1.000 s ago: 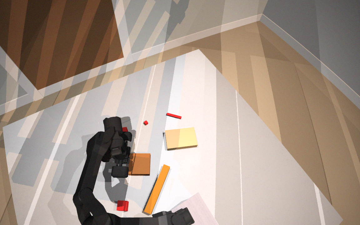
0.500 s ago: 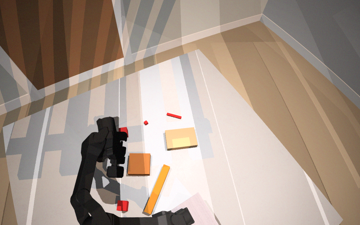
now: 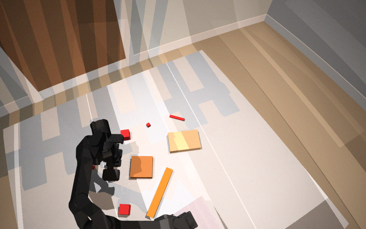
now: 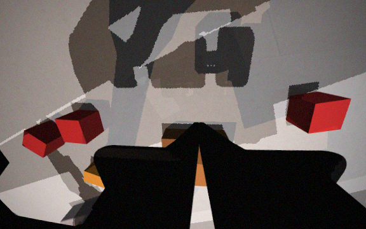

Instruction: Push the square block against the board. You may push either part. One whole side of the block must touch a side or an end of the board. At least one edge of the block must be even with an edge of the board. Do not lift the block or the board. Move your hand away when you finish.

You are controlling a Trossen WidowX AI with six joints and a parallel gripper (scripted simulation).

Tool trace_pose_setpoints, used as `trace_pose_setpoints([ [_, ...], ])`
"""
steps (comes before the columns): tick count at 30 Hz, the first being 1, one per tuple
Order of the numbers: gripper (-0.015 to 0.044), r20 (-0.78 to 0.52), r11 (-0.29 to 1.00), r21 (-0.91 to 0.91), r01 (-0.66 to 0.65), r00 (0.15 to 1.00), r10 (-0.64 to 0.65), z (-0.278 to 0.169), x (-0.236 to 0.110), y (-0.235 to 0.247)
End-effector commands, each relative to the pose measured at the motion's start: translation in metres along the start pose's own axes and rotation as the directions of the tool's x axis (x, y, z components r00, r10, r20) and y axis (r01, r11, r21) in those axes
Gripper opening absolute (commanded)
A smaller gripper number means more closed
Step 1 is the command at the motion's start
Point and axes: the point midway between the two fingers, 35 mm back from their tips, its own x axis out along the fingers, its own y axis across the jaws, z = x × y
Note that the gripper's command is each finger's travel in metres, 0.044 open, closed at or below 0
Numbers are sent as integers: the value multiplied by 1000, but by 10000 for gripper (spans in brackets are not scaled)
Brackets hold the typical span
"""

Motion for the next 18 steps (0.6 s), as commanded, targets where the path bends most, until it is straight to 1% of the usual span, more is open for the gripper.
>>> trace_pose_setpoints([
  [1,0,0,1000,0,0,1000,0,0,-2,0],
  [6,0,4,1000,5,0,1000,0,-1,-48,0],
  [18,0,4,1000,5,0,1000,0,-1,-51,0],
])
